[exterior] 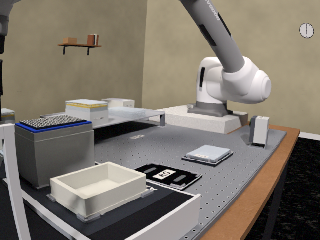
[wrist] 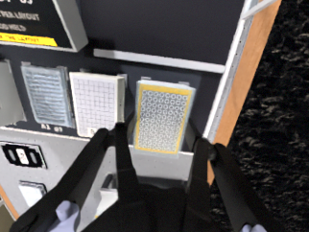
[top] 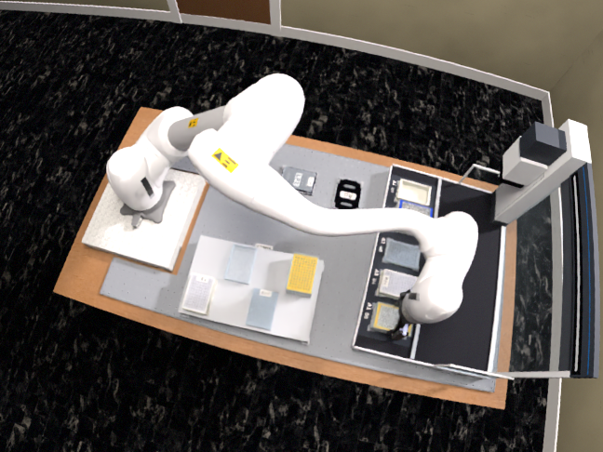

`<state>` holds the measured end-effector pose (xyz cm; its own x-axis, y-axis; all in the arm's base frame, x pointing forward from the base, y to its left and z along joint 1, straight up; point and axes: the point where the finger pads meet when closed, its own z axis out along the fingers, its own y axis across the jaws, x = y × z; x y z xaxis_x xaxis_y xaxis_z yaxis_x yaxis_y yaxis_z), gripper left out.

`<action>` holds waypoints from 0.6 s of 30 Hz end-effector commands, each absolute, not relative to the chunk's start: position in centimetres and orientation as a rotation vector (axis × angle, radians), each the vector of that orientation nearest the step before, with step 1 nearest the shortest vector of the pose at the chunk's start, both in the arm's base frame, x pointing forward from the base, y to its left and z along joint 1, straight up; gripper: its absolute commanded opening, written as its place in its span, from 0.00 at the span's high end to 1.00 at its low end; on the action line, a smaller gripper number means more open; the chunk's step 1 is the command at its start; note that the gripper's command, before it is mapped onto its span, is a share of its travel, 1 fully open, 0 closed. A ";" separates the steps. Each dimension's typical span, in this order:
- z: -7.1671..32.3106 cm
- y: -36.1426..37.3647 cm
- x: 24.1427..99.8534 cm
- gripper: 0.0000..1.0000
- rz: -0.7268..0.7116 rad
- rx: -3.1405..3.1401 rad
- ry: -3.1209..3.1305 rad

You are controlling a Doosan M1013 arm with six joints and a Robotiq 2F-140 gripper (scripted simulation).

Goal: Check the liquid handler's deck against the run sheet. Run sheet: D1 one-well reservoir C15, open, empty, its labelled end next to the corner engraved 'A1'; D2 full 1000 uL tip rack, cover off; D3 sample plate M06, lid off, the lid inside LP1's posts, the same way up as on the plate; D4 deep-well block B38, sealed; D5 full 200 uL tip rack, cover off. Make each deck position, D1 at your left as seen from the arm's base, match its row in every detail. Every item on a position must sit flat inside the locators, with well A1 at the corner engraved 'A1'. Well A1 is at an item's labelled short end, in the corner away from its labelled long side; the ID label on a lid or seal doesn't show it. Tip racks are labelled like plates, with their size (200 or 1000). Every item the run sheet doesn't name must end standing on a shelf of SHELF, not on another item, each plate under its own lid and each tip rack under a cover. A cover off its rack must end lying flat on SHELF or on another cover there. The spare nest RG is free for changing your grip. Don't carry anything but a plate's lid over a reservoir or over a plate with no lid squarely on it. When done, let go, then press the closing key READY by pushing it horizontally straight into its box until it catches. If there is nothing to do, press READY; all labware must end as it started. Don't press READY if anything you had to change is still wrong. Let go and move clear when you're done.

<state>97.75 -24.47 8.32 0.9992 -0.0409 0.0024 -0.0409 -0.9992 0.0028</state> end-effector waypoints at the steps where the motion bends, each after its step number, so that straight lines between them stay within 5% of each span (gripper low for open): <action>1: 8.5 -24.5 97.8 0.90 0.006 3.138 -0.064; 18: 9.0 -24.5 97.8 0.90 0.006 3.138 -0.064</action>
<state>97.71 -24.47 8.42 0.9992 -0.0409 0.0013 -0.0409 -0.9992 0.0027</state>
